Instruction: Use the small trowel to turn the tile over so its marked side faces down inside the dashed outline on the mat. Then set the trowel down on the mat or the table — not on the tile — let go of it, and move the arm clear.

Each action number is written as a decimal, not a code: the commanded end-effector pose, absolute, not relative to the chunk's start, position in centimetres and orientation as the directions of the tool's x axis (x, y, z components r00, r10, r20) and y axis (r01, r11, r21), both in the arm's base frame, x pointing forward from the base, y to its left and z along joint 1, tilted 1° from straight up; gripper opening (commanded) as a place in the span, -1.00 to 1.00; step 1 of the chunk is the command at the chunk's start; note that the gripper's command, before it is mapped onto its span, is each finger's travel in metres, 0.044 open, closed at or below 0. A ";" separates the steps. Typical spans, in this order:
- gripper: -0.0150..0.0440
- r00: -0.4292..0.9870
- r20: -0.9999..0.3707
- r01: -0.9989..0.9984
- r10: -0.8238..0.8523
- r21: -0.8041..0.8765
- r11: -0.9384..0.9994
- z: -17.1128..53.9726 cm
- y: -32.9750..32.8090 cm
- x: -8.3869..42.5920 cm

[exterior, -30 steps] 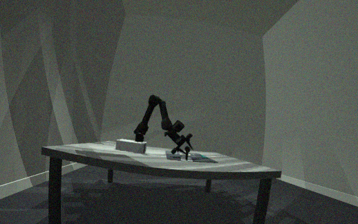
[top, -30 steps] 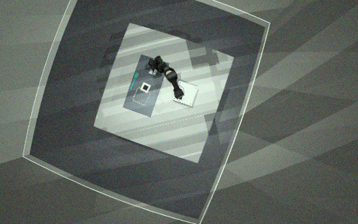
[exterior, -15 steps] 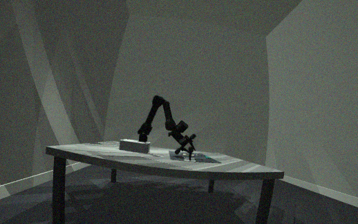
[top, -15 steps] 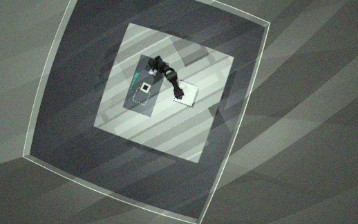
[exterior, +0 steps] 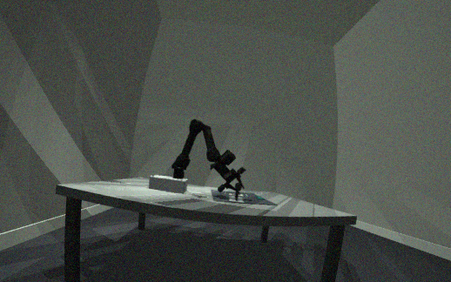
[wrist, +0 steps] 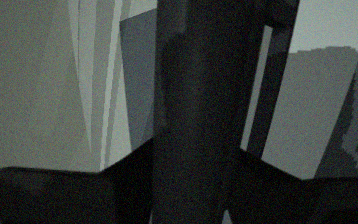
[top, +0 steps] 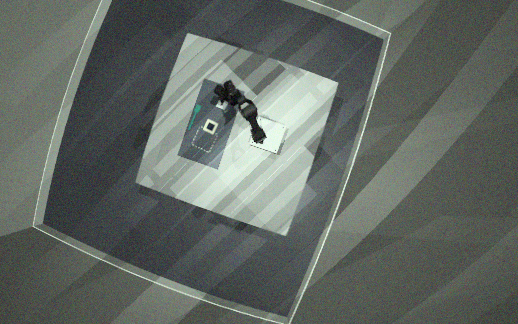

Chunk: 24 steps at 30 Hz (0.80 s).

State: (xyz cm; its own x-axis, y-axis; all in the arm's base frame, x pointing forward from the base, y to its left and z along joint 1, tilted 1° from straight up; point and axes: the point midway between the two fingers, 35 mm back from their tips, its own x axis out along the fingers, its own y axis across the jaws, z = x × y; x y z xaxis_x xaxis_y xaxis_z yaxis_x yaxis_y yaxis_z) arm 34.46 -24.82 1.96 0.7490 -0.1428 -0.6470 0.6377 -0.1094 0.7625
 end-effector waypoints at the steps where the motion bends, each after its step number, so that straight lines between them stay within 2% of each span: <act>1: -0.49 0.766 -0.623 0.617 -0.159 0.782 -0.091 5.5 -25.2 34.9; 12: -0.49 0.764 -0.625 0.619 -0.159 0.780 -0.089 6.9 -24.6 35.0; 24: -0.49 0.747 -0.632 0.636 -0.207 0.770 -0.055 5.8 -17.5 36.3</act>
